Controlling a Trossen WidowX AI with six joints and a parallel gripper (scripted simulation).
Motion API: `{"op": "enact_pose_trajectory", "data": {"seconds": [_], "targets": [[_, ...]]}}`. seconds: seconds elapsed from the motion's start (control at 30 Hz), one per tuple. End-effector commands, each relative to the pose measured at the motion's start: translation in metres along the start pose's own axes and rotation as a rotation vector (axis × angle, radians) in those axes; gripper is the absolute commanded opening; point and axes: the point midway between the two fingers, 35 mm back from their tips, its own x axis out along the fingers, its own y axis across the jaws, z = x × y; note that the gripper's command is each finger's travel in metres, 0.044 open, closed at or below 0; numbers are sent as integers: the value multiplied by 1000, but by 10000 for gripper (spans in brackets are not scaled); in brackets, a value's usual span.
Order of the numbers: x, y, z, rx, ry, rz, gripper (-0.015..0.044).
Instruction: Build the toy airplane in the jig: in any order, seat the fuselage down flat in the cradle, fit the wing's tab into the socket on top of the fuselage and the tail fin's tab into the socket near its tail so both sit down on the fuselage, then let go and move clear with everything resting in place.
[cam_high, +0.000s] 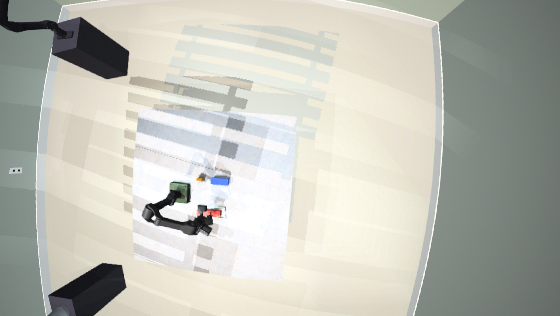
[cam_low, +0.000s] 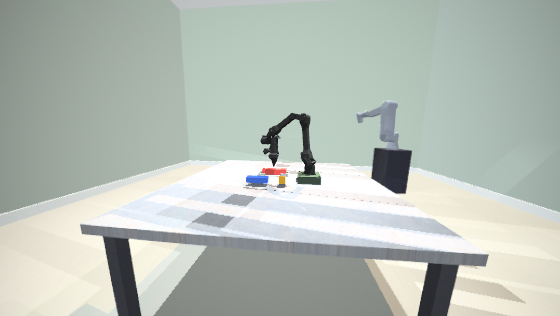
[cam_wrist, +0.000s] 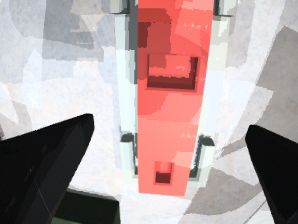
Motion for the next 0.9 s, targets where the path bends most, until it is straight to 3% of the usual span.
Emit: {"op": "enact_pose_trajectory", "data": {"seconds": [0.0,0.4,0.67,0.87], "targets": [[-52,0,0,-2,-22,-4,440],[-56,4,8,9,-18,-2,440],[-53,106,66,10,-22,10,440],[-50,200,82,10,-24,19,440]]}}
